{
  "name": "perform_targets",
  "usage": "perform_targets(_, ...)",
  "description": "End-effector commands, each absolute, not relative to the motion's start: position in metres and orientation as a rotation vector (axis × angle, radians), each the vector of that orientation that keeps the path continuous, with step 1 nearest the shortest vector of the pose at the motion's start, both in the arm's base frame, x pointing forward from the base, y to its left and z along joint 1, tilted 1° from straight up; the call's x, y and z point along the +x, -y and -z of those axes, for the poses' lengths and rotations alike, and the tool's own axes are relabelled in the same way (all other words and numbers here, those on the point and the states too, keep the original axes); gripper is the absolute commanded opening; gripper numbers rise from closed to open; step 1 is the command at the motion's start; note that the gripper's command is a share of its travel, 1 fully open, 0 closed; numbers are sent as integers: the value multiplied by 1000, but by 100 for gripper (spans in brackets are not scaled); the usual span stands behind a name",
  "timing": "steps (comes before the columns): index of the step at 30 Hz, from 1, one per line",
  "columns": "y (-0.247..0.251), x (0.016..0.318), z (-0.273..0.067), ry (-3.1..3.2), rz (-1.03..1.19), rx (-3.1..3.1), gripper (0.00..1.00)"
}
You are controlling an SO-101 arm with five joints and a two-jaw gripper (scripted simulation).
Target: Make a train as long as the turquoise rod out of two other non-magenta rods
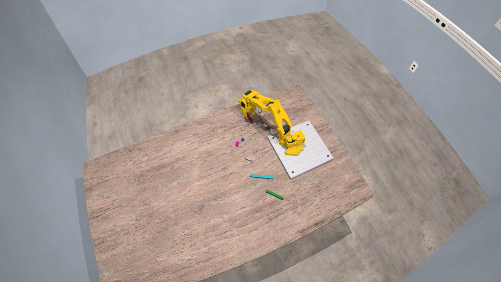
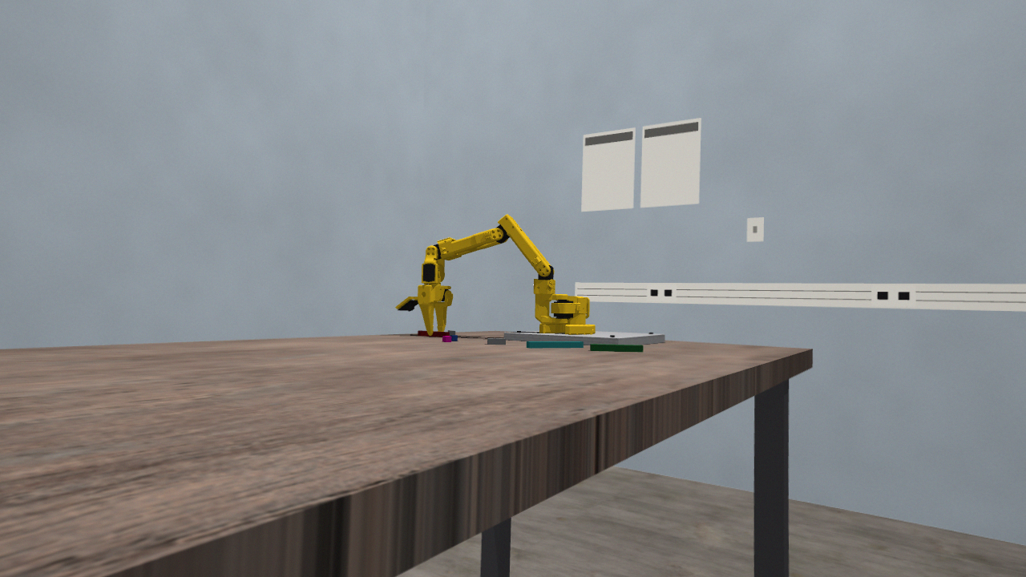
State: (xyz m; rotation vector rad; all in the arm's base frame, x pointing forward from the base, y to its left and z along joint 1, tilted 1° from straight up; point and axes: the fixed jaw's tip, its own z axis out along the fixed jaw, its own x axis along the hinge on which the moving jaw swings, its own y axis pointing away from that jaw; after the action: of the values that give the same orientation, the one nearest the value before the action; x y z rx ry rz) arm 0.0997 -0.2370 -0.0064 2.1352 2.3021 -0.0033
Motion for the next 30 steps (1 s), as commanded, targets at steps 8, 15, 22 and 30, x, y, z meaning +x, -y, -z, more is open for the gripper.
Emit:
perform_targets(8, 233, 97, 13, -2319, -19, 2154, 16)
perform_targets(15, 233, 97, 13, -2319, -19, 2154, 13)
perform_targets(22, 233, 97, 13, -2319, -19, 2154, 7)
perform_targets(30, 233, 97, 13, -2319, -19, 2154, 3)
